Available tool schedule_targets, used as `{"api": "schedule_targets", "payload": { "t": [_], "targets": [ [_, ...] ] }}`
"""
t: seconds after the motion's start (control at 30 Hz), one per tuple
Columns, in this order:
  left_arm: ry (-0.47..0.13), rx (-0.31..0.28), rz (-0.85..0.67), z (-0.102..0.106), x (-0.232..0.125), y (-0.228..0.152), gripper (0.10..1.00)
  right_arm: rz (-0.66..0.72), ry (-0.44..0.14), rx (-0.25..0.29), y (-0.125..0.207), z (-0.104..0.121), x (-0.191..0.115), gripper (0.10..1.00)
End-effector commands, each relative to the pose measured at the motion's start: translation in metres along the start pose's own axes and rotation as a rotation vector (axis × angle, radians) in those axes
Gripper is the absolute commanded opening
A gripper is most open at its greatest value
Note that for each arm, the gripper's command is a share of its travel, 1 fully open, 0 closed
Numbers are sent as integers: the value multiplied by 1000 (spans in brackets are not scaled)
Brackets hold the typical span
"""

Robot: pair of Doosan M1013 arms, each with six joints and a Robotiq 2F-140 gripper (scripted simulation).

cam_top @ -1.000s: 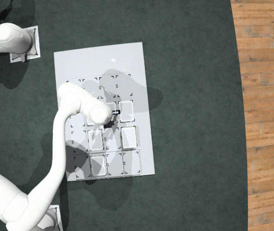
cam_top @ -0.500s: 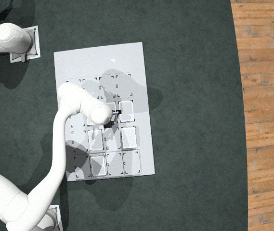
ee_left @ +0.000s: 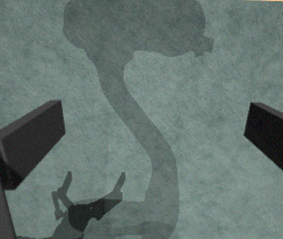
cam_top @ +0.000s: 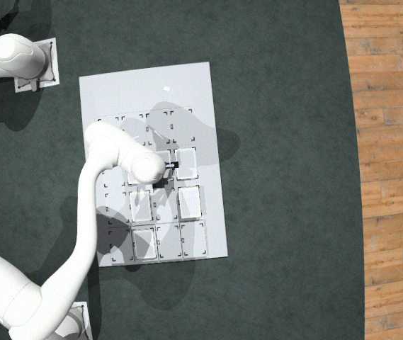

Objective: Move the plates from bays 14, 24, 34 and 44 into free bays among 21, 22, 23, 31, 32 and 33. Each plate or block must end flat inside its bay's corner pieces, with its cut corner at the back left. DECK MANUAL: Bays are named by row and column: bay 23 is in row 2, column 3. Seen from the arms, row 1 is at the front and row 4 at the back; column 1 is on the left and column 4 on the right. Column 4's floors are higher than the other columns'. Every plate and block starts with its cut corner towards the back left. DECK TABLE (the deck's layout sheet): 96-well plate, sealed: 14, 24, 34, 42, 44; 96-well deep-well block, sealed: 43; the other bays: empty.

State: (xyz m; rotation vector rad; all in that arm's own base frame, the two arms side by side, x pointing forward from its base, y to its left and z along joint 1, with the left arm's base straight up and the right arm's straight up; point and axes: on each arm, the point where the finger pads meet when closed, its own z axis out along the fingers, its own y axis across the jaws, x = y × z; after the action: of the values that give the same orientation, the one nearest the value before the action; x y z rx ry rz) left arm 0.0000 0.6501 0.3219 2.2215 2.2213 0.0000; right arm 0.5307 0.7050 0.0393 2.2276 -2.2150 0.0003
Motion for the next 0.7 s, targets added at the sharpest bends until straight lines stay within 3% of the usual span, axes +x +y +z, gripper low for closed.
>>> {"api": "schedule_targets", "payload": {
  "t": [0.0, 0.67],
  "targets": [
    [2, 0, 0, -1, 0, 0, 1000, 0, -2, 1, 0, -1, 0, 698],
    [2, 0, 0, -1, 0, 0, 1000, 0, -2, 1, 0, -19, 0, 698]
  ]
}}
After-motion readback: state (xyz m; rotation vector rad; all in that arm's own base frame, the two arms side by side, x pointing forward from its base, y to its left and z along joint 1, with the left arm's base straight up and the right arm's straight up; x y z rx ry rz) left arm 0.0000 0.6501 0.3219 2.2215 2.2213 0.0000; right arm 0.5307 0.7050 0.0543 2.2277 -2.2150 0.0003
